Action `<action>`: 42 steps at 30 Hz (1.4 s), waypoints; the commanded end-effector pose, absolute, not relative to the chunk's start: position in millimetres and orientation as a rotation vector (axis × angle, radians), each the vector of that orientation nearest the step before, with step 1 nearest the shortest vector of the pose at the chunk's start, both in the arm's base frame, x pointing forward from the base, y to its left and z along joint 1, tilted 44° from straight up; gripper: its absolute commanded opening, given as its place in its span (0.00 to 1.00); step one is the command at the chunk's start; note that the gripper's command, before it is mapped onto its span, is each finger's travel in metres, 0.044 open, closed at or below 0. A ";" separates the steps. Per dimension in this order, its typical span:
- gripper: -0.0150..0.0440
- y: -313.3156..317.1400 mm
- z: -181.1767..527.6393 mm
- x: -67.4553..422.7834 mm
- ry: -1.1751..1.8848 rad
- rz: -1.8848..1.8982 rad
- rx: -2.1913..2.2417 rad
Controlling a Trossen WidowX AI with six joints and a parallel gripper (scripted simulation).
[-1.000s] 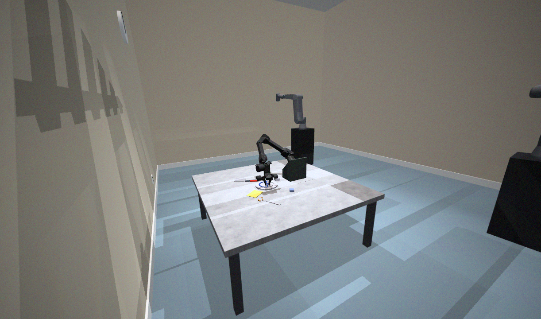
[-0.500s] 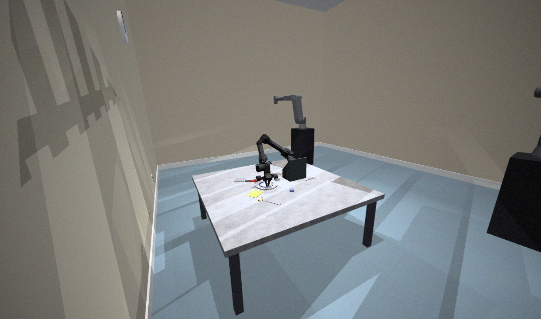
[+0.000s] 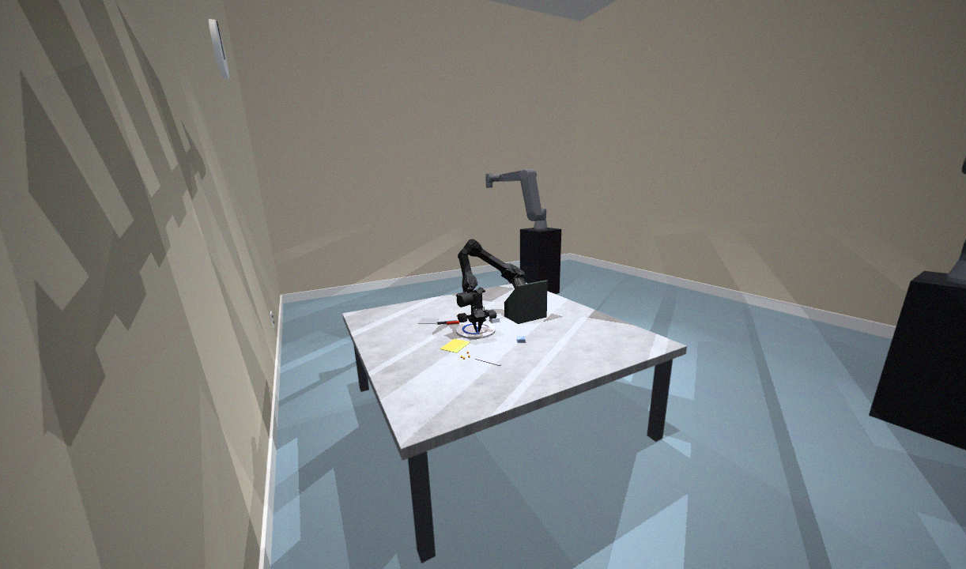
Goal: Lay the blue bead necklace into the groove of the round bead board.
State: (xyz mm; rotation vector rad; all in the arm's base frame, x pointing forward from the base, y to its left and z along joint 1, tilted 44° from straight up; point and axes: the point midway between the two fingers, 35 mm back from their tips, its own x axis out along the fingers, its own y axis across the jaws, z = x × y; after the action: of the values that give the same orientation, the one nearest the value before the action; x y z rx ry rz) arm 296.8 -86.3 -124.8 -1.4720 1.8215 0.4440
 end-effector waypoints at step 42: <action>0.79 -75.4 -133.4 289.7 1.822 0.438 -1.477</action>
State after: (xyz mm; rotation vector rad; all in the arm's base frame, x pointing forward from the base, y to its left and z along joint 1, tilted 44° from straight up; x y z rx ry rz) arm 289.5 -75.4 -133.6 -1.4776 1.8221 0.4390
